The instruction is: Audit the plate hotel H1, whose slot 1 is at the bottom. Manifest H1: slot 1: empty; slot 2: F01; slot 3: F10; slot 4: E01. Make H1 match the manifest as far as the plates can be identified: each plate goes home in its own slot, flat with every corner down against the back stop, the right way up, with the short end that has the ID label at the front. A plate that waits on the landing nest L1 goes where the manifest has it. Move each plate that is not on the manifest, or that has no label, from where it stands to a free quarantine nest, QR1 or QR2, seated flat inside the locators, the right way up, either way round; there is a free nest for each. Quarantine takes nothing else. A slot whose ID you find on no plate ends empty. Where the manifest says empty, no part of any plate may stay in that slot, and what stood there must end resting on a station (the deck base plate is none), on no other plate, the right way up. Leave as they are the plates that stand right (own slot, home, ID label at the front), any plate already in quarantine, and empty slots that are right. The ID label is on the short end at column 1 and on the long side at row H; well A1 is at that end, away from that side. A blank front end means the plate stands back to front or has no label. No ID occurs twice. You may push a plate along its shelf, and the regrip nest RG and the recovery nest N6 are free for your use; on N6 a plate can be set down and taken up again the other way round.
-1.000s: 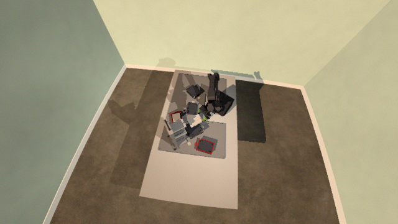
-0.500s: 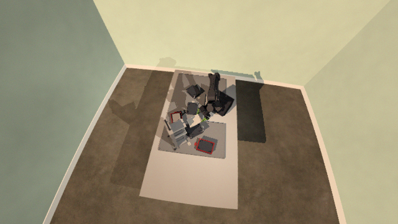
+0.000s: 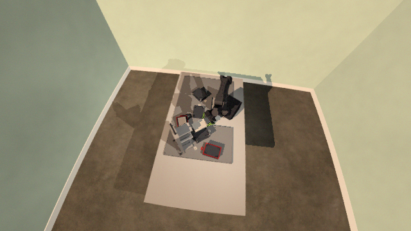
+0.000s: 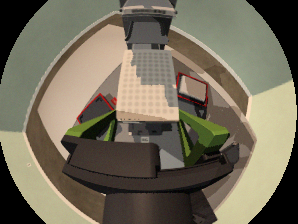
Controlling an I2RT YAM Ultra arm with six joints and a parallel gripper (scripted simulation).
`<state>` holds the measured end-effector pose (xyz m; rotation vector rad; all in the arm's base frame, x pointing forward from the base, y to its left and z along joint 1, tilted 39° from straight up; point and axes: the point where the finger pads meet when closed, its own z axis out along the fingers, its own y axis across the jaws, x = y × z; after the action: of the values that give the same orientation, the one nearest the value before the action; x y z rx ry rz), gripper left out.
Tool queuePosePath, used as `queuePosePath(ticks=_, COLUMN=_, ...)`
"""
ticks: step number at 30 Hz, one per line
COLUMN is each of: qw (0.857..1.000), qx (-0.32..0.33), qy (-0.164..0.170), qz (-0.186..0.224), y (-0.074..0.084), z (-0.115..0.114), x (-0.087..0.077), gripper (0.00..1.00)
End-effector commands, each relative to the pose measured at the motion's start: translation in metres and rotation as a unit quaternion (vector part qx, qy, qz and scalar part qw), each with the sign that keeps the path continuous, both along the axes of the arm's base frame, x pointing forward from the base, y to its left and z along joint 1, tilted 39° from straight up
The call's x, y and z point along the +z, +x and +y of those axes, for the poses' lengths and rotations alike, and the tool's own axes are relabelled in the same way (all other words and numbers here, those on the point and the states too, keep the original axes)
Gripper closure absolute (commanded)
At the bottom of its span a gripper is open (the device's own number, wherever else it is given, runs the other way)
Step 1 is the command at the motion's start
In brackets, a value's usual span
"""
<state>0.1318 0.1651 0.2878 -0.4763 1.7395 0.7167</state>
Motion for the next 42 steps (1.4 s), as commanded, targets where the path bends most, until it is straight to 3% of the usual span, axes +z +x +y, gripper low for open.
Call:
queuePosePath(ticks=1, qw=0.999, qx=0.004, qy=0.031, qz=-0.006, y=0.008, z=0.001, x=0.024, gripper=0.14)
queuePosePath(ticks=16, qw=0.999, qx=0.005, qy=0.03, qz=-0.008, y=0.016, z=0.005, x=0.034, gripper=0.14)
queuePosePath(ticks=17, qw=0.999, qx=0.005, qy=0.046, qz=-0.016, y=0.014, z=-0.001, x=0.041, gripper=0.14)
queuePosePath(ticks=19, qw=0.999, qx=0.005, qy=0.03, qz=-0.008, y=0.018, z=0.007, x=0.035, gripper=0.14)
queuePosePath(ticks=33, qw=0.999, qx=0.005, qy=0.03, qz=-0.009, y=0.026, z=0.011, x=0.044, gripper=0.14)
queuePosePath(ticks=34, qw=0.999, qx=0.005, qy=0.045, qz=-0.019, y=0.023, z=0.005, x=0.052, gripper=0.14)
queuePosePath(ticks=36, qw=0.999, qx=0.005, qy=0.03, qz=-0.01, y=0.029, z=0.012, x=0.046, gripper=0.14)
queuePosePath(ticks=42, qw=1.0, qx=0.005, qy=0.03, qz=-0.01, y=0.033, z=0.015, x=0.049, gripper=0.14)
